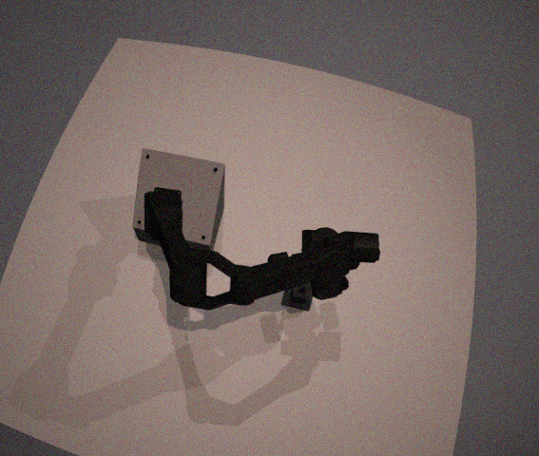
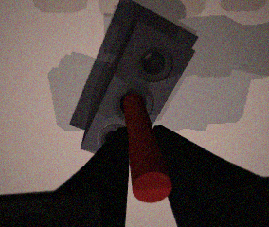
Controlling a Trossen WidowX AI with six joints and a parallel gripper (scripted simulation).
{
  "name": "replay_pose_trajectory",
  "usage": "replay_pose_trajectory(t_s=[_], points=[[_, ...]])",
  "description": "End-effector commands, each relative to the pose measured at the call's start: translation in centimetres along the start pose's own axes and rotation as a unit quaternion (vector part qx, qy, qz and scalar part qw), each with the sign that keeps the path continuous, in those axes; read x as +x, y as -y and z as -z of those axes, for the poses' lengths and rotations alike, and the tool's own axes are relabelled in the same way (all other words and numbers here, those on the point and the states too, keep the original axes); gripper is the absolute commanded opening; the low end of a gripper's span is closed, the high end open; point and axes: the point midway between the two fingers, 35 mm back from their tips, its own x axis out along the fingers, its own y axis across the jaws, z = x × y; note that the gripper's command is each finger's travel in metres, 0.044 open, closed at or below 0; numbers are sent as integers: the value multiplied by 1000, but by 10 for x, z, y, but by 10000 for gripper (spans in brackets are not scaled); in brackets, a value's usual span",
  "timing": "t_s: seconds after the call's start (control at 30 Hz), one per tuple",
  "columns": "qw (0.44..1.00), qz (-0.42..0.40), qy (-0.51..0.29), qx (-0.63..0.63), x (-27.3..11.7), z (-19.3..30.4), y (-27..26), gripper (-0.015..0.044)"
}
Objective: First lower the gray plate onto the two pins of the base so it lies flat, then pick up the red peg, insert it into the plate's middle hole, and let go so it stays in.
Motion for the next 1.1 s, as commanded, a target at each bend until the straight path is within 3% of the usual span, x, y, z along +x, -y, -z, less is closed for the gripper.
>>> replay_pose_trajectory(t_s=[0.0, 0.57, 0.77, 1.07], points=[[1000, 0, 0, -1, 1, 0, 0, 0], [1000, 0, 0, 1, 1, 0, 0, 0], [1000, 0, 0, 1, 1, 0, 0, 150], [1000, 0, 0, 1, 1, 0, 0, 150]])
